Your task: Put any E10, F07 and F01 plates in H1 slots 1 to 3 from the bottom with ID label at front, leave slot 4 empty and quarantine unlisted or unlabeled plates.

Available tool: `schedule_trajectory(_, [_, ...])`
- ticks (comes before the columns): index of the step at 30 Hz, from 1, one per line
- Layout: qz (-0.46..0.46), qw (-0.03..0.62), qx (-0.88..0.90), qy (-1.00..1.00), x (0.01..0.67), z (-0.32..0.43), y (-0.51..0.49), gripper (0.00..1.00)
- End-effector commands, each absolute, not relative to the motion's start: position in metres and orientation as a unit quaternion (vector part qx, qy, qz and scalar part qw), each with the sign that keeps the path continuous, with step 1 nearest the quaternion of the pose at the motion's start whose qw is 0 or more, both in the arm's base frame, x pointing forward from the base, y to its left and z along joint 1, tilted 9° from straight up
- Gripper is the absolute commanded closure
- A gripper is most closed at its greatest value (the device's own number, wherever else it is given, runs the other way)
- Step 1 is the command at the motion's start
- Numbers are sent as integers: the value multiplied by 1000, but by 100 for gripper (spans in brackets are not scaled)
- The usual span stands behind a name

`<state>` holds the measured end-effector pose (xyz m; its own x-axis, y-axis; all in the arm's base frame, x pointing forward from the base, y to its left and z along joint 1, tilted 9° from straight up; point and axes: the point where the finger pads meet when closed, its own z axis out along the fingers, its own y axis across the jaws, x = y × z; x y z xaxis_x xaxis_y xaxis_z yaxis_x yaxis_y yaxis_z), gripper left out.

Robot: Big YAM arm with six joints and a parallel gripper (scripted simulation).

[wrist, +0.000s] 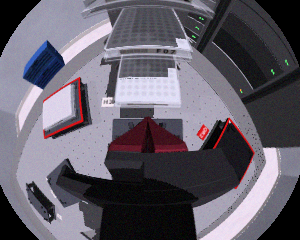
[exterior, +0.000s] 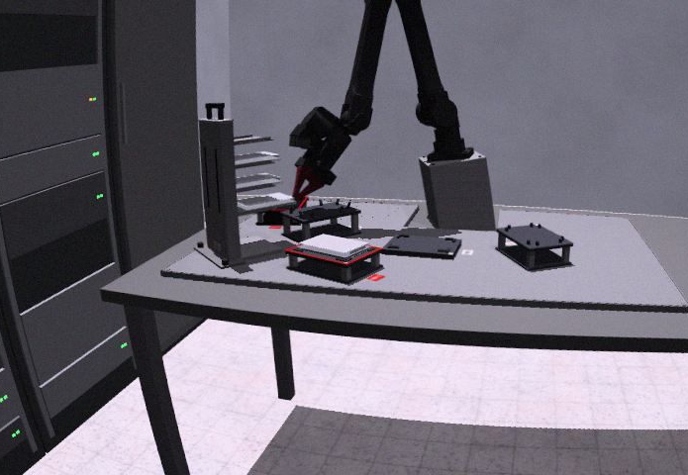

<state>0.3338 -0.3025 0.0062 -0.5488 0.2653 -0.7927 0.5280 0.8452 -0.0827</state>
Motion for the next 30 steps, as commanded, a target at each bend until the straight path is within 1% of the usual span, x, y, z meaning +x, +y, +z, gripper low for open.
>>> schedule_trajectory(1, [-160,428,225,861,351,17,-311,100])
schedule_trajectory(30, [-163,433,225,858,367,24,-322,100])
